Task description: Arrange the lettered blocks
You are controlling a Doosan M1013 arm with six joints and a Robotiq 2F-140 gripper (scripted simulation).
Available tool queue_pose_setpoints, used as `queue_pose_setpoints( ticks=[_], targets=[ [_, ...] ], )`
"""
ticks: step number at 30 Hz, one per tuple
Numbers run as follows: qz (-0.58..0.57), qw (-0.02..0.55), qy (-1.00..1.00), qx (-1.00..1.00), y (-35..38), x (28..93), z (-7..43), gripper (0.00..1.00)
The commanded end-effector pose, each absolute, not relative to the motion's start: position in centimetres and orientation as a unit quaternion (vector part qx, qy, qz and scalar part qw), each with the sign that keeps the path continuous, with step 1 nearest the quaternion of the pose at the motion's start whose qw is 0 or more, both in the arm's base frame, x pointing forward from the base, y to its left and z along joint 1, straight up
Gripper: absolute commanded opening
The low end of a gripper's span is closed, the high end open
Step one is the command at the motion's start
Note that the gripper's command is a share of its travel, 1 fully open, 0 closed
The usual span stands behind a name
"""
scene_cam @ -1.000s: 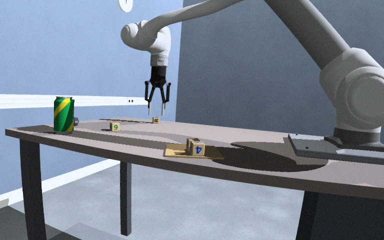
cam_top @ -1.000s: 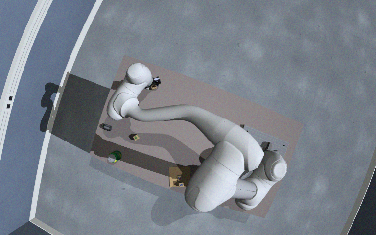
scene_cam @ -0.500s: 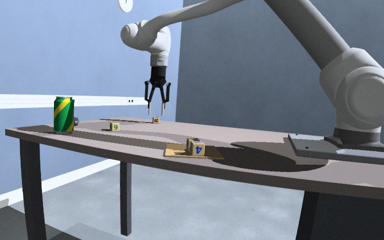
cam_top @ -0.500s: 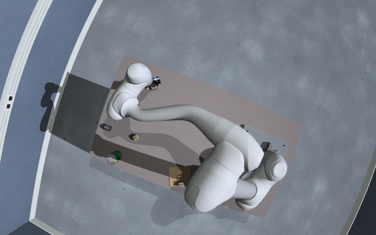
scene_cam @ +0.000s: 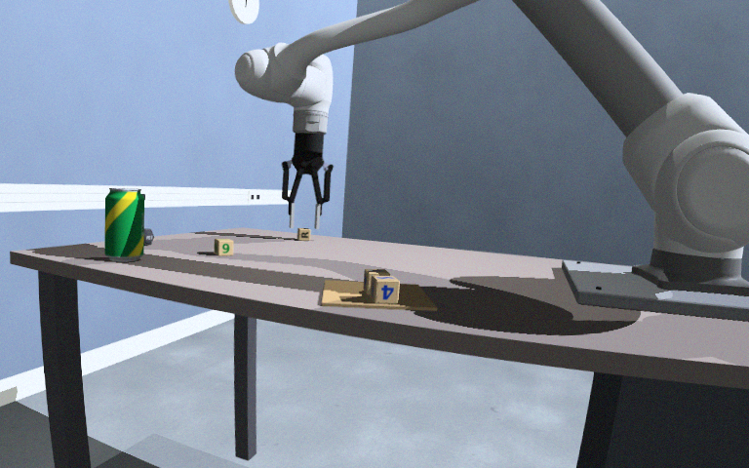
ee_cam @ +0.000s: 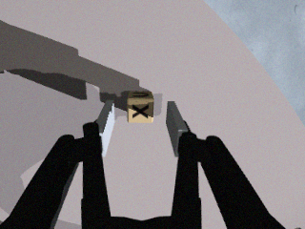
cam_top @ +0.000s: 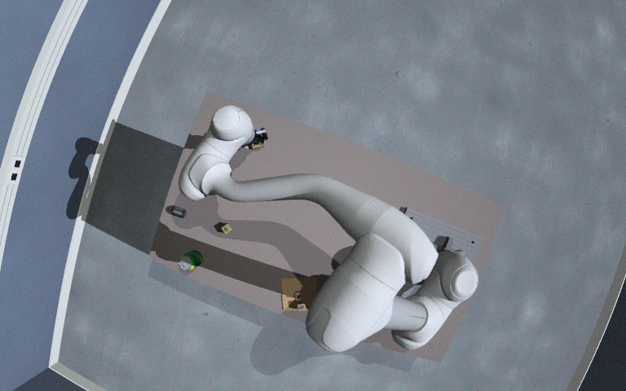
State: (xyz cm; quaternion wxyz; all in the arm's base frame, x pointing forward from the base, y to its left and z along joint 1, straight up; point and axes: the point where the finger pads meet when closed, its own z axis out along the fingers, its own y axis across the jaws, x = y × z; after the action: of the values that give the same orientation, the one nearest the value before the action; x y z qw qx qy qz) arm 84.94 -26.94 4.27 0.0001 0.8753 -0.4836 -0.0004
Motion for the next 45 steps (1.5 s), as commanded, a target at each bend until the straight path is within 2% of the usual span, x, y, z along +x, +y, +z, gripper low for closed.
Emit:
queue_pose_setpoints(
  ticks=[1, 13, 28, 29, 45],
  targets=[
    [0.000, 0.000, -0.484, 0.875, -27.0, 85.0, 3.9, 0.46],
    [0.000, 0.000, -0.484, 0.875, -27.0, 85.0, 1.8, 0.46],
    [0.000, 0.000, -0.484, 0.875, -27.0, 85.0, 1.6, 0.46],
    [0.000, 0.000, -0.484, 0.875, -27.0, 85.0, 1.6, 0.35],
    [0.000, 0.000, -0.484, 0.875, -27.0, 85.0, 1.6, 0.35]
  ],
)
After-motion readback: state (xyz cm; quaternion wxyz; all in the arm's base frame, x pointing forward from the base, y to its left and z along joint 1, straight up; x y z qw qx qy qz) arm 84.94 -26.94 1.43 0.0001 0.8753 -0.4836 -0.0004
